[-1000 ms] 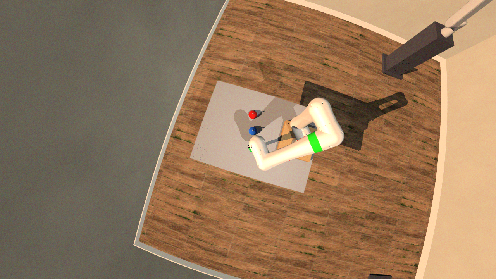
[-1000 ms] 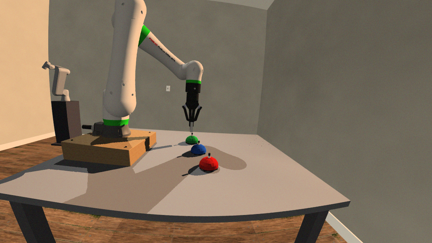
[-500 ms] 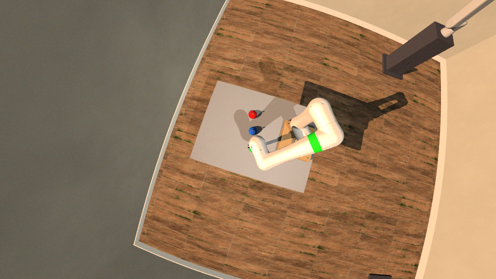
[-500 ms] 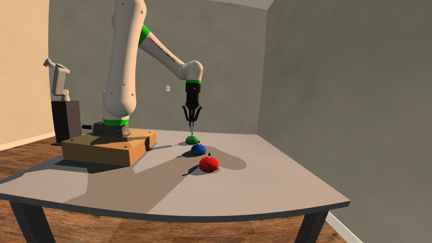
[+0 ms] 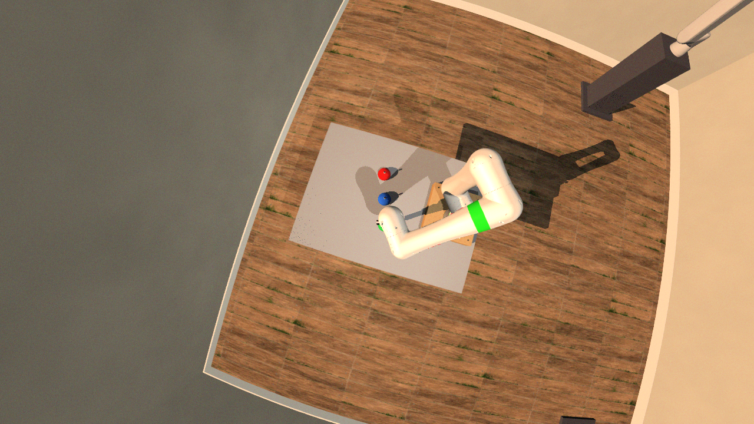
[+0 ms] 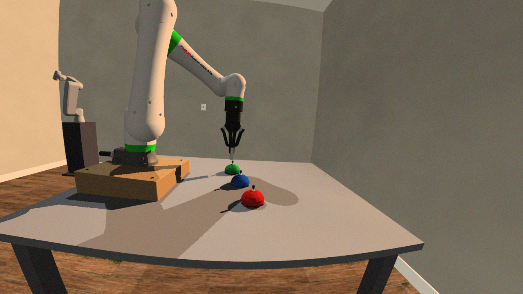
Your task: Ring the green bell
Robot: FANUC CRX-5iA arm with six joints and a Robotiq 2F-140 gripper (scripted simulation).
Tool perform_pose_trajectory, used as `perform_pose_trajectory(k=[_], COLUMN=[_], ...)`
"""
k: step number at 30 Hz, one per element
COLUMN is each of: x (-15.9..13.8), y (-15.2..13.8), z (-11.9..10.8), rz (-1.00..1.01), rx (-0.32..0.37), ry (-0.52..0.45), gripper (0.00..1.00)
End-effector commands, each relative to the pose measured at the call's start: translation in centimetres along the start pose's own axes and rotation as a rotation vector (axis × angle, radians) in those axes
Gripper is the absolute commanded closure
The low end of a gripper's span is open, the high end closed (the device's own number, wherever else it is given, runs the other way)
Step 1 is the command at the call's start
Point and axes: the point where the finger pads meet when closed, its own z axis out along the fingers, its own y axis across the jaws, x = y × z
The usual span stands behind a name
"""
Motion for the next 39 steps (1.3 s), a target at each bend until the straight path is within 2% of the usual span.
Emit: perform_pose_trajectory(k=[1, 16, 39], x=[0.0, 0.0, 0.0], y=[-0.02, -0.02, -0.02], z=[-0.02, 0.96, 0.98], rz=[0.0, 0.0, 0.0], rx=[0.0, 0.0, 0.0], ry=[0.0, 0.0, 0.0], gripper=[1.0, 1.0, 1.0])
